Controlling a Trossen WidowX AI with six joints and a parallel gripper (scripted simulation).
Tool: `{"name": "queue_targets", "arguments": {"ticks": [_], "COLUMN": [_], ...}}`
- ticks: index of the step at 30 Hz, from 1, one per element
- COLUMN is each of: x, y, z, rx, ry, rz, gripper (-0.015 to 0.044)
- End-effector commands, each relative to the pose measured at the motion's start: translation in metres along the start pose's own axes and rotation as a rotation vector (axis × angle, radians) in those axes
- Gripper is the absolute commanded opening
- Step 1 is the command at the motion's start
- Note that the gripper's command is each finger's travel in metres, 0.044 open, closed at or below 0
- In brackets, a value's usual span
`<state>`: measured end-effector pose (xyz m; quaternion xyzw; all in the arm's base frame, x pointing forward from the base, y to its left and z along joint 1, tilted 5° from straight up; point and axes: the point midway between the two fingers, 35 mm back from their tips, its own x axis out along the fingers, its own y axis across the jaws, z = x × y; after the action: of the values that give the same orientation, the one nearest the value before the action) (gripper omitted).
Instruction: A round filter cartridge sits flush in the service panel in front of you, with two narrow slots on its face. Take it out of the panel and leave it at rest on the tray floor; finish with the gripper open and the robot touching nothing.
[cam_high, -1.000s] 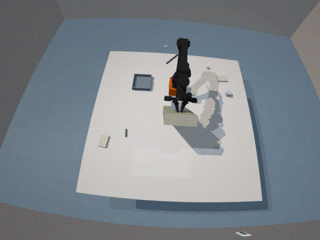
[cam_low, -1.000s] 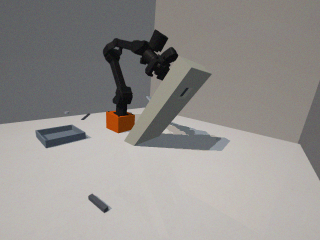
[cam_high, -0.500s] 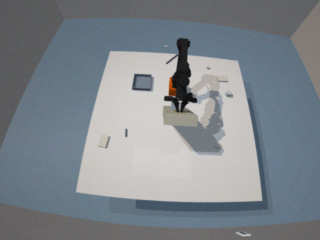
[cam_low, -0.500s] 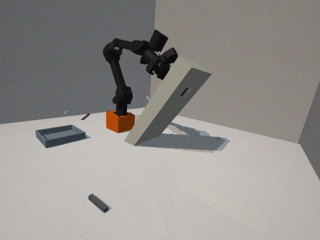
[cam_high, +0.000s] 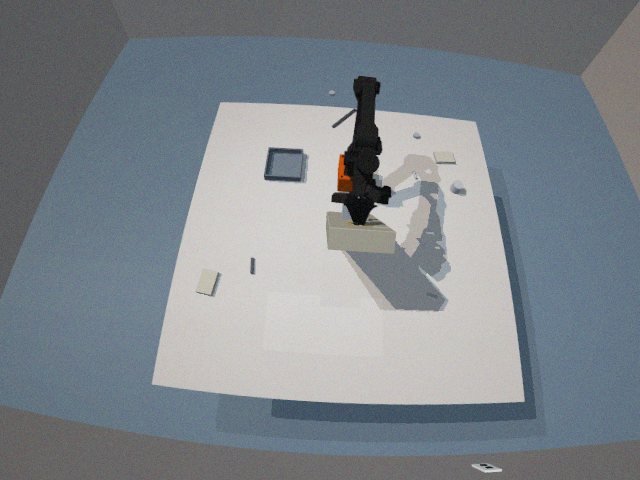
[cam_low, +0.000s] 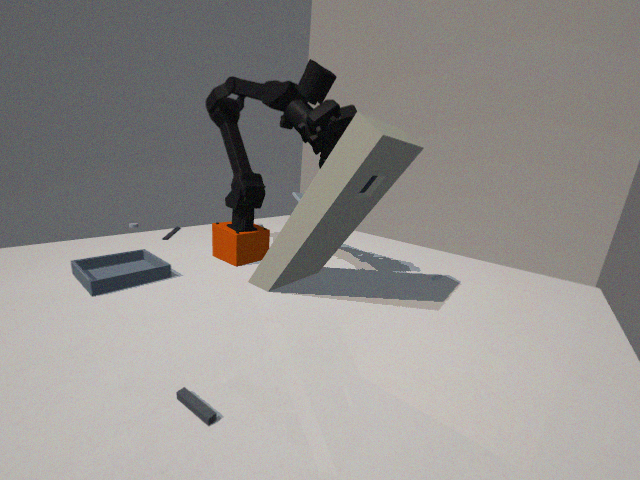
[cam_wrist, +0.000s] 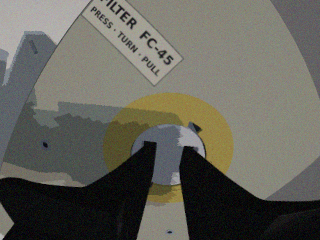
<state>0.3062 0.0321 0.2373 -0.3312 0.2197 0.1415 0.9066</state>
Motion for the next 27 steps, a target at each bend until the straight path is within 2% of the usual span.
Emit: {"name": "queue_targets", "arguments": {"ticks": [1, 27], "x": [0.0039, 0.0050], "y": [-0.0016, -0.0016], "z": [0.0001, 0.0001], "rx": [-0.116, -1.023], "ry": [0.002, 0.004], "rz": [-0.006, -0.005], "gripper": [0.0000, 0.0000]}}
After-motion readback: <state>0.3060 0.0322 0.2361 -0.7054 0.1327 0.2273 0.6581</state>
